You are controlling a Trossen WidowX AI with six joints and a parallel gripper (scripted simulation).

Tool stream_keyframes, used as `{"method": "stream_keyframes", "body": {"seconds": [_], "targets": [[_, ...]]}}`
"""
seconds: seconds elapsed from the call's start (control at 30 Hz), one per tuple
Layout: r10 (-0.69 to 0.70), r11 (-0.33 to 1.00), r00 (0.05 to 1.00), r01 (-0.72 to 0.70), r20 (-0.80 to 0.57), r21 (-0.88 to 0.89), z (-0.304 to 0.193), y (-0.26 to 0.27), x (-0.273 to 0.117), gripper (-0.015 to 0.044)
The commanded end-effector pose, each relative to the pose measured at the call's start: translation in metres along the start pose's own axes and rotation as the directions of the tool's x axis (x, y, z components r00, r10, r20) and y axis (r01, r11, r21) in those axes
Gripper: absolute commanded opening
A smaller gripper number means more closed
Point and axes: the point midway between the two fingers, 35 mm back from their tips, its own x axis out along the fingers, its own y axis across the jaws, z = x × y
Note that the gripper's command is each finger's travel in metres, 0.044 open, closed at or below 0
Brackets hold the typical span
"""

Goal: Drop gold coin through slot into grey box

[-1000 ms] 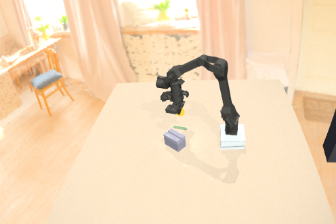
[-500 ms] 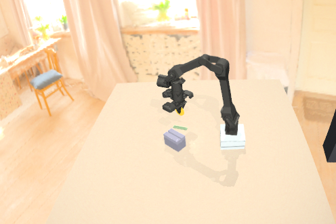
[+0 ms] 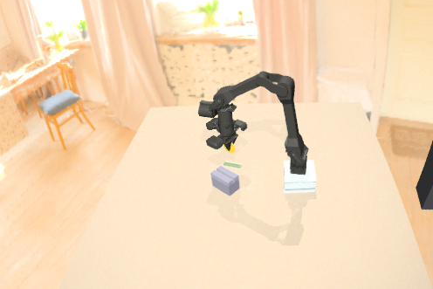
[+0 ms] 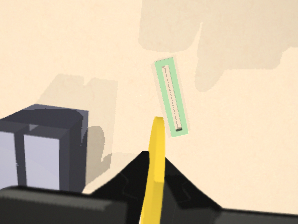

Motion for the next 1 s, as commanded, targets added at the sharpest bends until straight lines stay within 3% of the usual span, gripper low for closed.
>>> {"method": "stream_keyframes", "body": {"seconds": [0.0,0.97], "targets": [[-0.002,1.000,1.000,0.002,-0.001,-0.004,-0.004,0.009,0.000,0.0000],[0.007,1.000,1.000,-0.007,-0.003,0.002,-0.041,0.073,-0.001,0.0000]]}}
